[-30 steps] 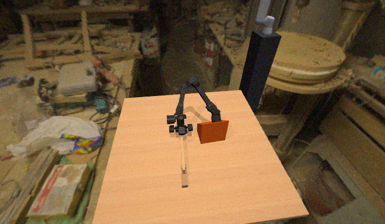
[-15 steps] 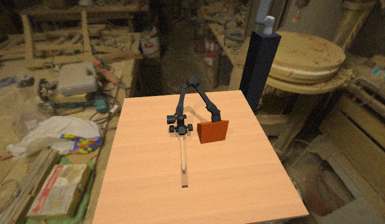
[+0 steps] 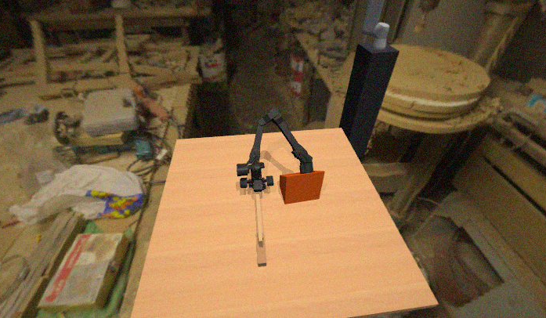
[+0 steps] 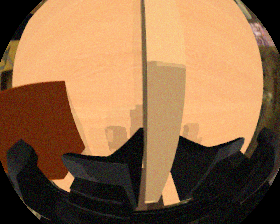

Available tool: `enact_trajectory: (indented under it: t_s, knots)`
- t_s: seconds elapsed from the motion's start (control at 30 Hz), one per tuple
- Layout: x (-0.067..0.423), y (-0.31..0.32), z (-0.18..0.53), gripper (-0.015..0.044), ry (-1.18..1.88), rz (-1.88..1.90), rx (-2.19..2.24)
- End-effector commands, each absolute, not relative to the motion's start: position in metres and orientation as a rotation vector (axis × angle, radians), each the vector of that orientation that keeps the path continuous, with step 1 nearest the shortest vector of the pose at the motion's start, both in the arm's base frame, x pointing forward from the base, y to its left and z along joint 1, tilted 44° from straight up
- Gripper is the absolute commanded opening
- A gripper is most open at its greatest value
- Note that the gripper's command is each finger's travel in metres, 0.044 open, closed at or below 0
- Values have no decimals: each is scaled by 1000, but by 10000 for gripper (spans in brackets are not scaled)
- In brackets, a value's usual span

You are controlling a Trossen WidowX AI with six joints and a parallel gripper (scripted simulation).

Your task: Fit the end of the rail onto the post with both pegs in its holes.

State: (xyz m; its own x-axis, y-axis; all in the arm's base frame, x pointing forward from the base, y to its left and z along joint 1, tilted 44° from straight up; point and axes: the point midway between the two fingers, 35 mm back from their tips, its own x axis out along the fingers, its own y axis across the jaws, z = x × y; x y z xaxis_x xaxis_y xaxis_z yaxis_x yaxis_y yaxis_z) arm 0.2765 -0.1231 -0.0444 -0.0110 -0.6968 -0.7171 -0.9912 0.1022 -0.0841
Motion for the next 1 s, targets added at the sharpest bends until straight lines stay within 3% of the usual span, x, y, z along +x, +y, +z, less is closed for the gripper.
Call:
enact_trajectory:
  t_s: [0.0,0.97]
  knots:
    - [278,-120,-44,0,1762,613,-1658]
    - [278,-121,-47,0,1762,613,-1658]
